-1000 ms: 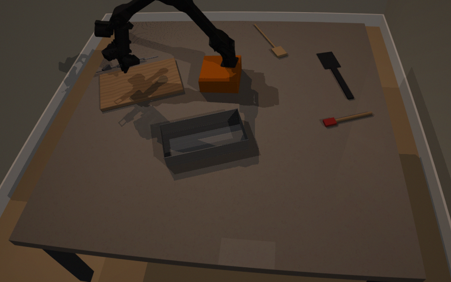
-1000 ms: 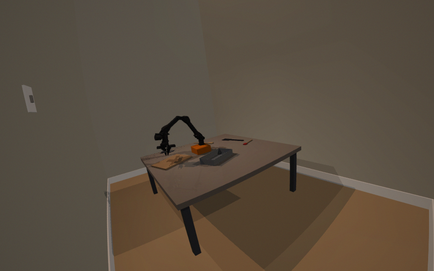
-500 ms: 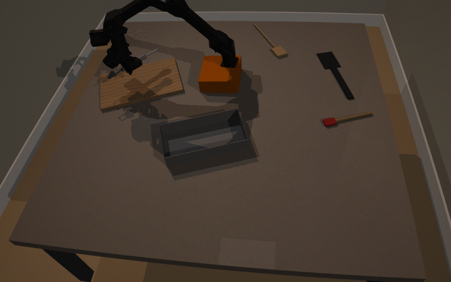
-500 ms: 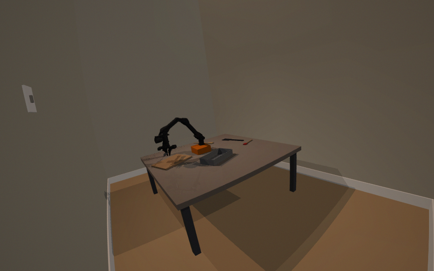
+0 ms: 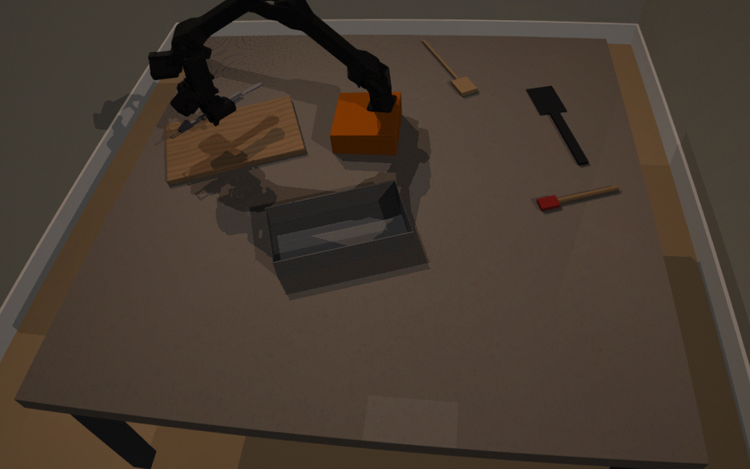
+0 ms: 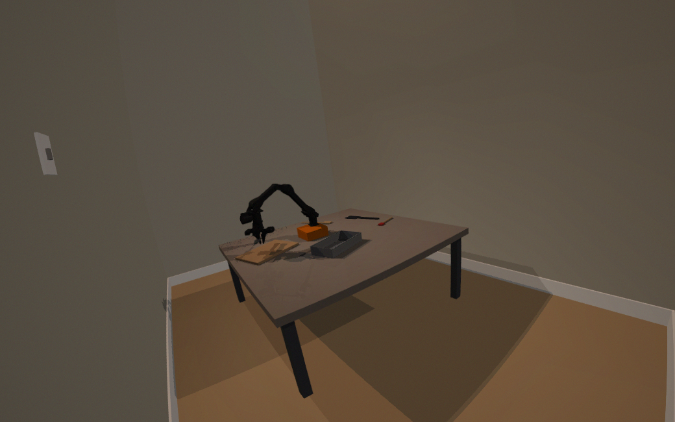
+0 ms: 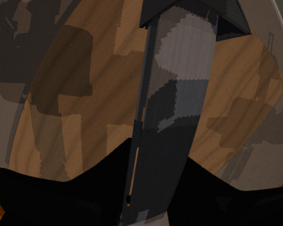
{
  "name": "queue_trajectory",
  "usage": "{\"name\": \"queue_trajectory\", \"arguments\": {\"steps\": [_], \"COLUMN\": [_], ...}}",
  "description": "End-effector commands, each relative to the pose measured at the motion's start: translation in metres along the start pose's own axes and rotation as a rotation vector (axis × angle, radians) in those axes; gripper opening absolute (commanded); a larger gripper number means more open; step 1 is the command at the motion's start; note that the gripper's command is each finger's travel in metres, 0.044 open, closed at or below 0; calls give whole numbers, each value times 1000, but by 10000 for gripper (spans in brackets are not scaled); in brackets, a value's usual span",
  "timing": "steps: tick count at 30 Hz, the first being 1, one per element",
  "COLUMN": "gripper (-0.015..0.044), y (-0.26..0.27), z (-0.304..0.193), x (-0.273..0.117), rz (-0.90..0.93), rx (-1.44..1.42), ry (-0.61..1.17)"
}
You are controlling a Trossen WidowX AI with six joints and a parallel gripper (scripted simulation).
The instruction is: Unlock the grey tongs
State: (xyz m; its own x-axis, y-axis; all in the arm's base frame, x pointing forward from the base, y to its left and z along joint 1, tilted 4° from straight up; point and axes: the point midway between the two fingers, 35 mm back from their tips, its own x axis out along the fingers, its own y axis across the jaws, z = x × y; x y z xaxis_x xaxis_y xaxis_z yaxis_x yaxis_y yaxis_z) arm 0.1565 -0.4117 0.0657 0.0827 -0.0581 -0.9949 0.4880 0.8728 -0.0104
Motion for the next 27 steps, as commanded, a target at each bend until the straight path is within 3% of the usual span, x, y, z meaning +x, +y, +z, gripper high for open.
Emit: {"name": "queue_trajectory", "arguments": {"steps": [1,16,27], "gripper": [-150,-150,139], "y": [0,0,1], "z": [-1,-2,-1], "x": [9,26,24], "rz": [0,0,3], "rx": [-6,-6,-3], "ry": [7,7,4]}}
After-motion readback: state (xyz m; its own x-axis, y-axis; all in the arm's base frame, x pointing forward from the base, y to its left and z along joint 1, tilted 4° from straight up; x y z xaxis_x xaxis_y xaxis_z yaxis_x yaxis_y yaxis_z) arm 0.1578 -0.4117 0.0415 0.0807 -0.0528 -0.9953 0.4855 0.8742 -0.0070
